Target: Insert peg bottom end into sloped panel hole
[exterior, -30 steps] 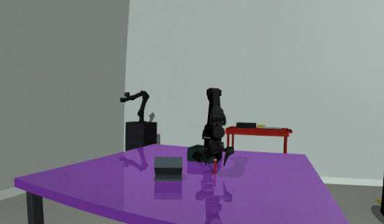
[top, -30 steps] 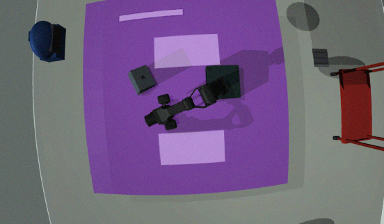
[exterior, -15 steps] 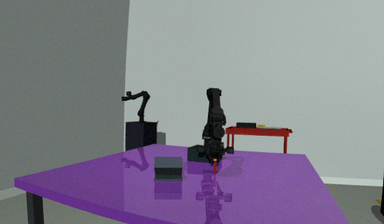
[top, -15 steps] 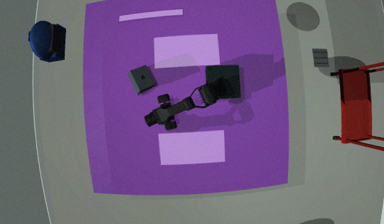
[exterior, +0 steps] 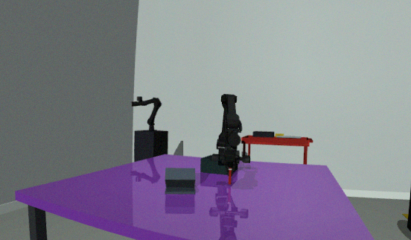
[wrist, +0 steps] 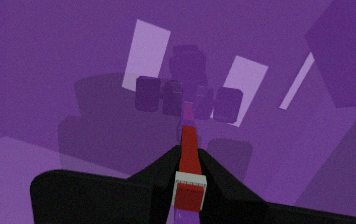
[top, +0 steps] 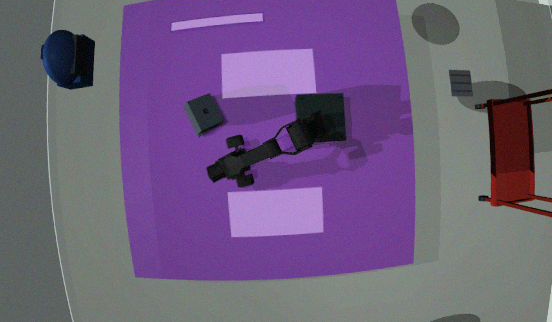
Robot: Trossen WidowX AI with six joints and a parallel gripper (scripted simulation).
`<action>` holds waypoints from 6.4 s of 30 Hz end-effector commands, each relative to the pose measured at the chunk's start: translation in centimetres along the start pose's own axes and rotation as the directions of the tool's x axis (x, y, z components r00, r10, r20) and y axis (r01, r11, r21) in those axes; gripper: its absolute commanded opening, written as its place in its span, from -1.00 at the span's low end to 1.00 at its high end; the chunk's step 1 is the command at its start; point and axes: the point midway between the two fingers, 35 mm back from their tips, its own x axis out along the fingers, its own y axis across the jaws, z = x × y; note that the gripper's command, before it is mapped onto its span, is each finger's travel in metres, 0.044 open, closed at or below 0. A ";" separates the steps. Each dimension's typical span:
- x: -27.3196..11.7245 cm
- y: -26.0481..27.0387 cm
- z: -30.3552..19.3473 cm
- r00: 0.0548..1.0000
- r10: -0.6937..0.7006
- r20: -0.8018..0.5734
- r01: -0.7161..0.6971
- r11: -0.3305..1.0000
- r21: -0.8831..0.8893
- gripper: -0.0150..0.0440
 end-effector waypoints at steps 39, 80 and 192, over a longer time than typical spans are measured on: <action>-7.3 -2.8 1.4 0.996 0.067 0.052 -0.075 0.983 0.167 -0.49; -8.1 -7.9 2.5 0.976 0.150 0.161 -0.207 0.875 0.438 -0.49; -11.6 -23.3 0.5 0.830 0.145 0.538 -0.557 0.270 0.786 -0.49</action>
